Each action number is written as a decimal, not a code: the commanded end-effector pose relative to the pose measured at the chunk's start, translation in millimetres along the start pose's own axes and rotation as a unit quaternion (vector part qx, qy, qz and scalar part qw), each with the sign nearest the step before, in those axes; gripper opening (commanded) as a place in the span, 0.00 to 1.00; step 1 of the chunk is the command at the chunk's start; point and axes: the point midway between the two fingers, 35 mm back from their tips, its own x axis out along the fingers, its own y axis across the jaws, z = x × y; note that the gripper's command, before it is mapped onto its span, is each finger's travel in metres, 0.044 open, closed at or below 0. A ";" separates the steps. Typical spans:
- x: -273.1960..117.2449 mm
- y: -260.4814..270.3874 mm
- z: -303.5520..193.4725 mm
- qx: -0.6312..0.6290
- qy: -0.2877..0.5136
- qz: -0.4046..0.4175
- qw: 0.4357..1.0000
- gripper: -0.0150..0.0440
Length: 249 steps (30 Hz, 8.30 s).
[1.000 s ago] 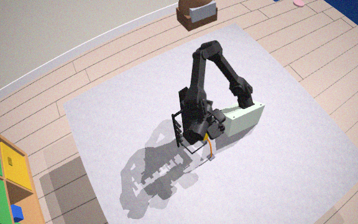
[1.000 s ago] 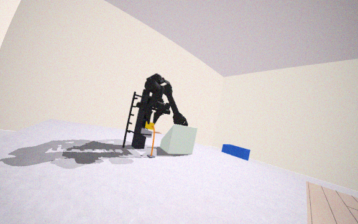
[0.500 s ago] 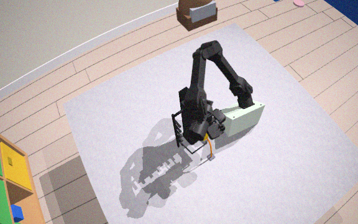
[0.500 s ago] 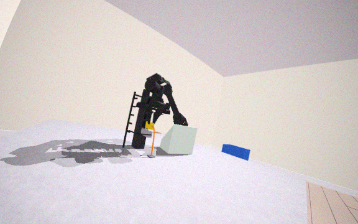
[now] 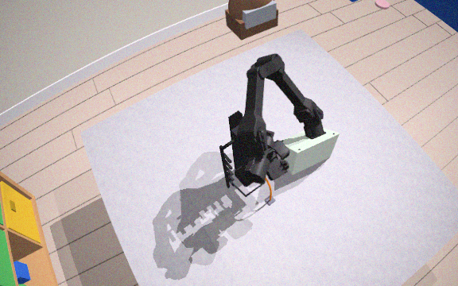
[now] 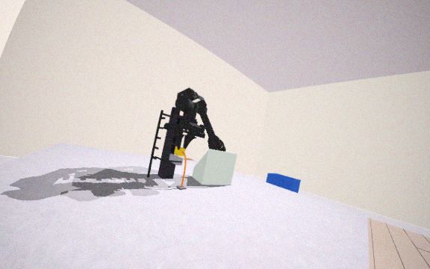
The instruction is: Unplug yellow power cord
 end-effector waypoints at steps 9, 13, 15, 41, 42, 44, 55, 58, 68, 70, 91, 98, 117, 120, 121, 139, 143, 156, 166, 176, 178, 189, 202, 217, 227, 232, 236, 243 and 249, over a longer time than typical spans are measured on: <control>-9.1 -0.3 39.4 -0.002 -0.030 -0.004 1.000 0.25; -10.6 0.3 45.7 -0.003 -0.030 -0.004 1.000 0.25; -11.3 0.8 48.9 -0.003 -0.030 -0.004 1.000 0.25; -15.3 0.4 39.3 -0.004 -0.028 -0.004 1.000 0.53; -15.2 0.4 38.5 -0.004 -0.028 -0.004 1.000 0.53; -15.2 0.3 36.2 -0.004 -0.028 -0.004 1.000 0.53; -14.2 0.4 18.5 -0.004 -0.027 -0.004 1.000 0.53; -13.9 0.5 13.7 -0.004 -0.027 -0.004 1.000 0.53; -12.7 1.3 1.7 -0.004 -0.026 -0.003 1.000 0.53; -11.5 1.2 1.8 -0.004 -0.026 -0.003 1.000 0.53; -3.4 1.0 2.5 0.000 -0.028 -0.003 1.000 0.27; -4.0 0.4 7.9 0.000 -0.029 -0.003 1.000 0.25; -8.2 -0.7 38.9 -0.002 -0.030 -0.004 1.000 0.25; -9.3 -0.4 43.6 -0.002 -0.030 -0.004 1.000 0.25; -9.6 -0.3 45.2 -0.002 -0.030 -0.004 1.000 0.25; -6.4 -0.3 46.5 0.005 -0.030 0.003 1.000 0.53; -6.4 -0.3 46.5 0.005 -0.030 0.003 1.000 0.53; -15.6 0.3 43.0 -0.004 -0.028 -0.004 1.000 0.53; -14.8 0.3 26.9 -0.004 -0.027 -0.004 1.000 0.53; -13.6 1.0 10.7 -0.004 -0.027 -0.004 1.000 0.53; -13.3 1.2 7.8 -0.004 -0.027 -0.004 1.000 0.53; -3.7 1.2 7.2 -0.004 -0.026 -0.004 1.000 0.53; -3.7 1.0 7.5 0.000 -0.028 -0.003 1.000 0.32; -5.4 -0.4 22.6 -0.001 -0.029 -0.003 1.000 0.25; -7.7 -0.9 39.0 -0.002 -0.030 -0.004 1.000 0.25; -4.5 -0.7 32.2 -0.003 -0.027 -0.004 1.000 0.48; -4.5 -0.7 32.2 -0.003 -0.027 -0.004 1.000 0.65; -11.3 -1.9 54.8 -0.004 -0.029 -0.004 1.000 0.97; -20.6 0.0 91.8 -0.003 -0.029 -0.004 1.000 1.00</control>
